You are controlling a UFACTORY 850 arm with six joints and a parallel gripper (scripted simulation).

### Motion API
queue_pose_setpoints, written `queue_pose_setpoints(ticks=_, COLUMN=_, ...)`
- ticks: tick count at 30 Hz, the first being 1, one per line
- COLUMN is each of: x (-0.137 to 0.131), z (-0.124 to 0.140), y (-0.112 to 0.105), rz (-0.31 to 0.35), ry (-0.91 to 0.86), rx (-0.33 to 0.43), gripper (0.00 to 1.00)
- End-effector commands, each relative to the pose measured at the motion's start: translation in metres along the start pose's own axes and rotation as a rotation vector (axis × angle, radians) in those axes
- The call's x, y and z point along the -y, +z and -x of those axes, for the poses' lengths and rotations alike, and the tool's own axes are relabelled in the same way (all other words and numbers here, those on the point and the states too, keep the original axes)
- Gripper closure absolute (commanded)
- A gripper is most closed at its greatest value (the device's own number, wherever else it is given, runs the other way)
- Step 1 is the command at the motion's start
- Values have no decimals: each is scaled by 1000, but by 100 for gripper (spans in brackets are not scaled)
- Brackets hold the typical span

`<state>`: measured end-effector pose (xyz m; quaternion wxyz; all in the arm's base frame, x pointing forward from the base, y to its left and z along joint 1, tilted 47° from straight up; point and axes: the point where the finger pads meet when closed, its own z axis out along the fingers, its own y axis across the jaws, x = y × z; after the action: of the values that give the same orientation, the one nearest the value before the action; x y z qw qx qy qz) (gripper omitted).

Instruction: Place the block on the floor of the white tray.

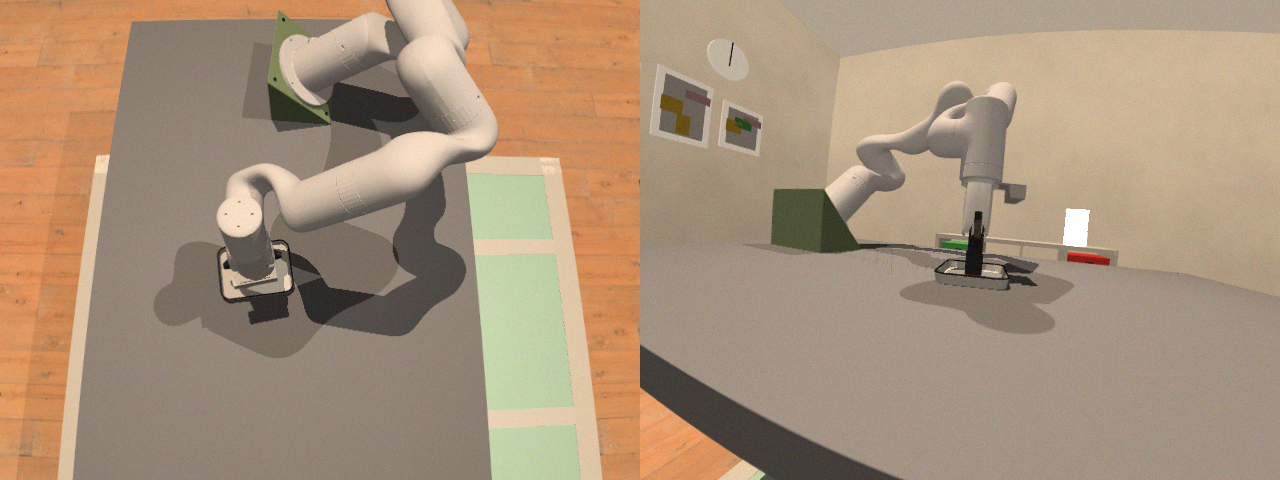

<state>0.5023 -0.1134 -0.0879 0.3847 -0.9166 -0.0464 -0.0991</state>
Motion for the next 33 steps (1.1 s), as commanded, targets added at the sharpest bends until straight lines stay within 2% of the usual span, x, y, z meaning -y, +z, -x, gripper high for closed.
queue_pose_setpoints(ticks=1, x=0, z=-1, y=0, rz=1, ry=-1, rx=-1, gripper=100)
queue_pose_setpoints(ticks=28, x=0, z=-1, y=1, rz=1, ry=-1, rx=-1, gripper=100)
queue_pose_setpoints(ticks=29, x=0, z=-1, y=1, rz=1, ry=-1, rx=-1, gripper=45)
queue_pose_setpoints(ticks=33, x=0, z=-1, y=1, rz=1, ry=-1, rx=-1, gripper=45)
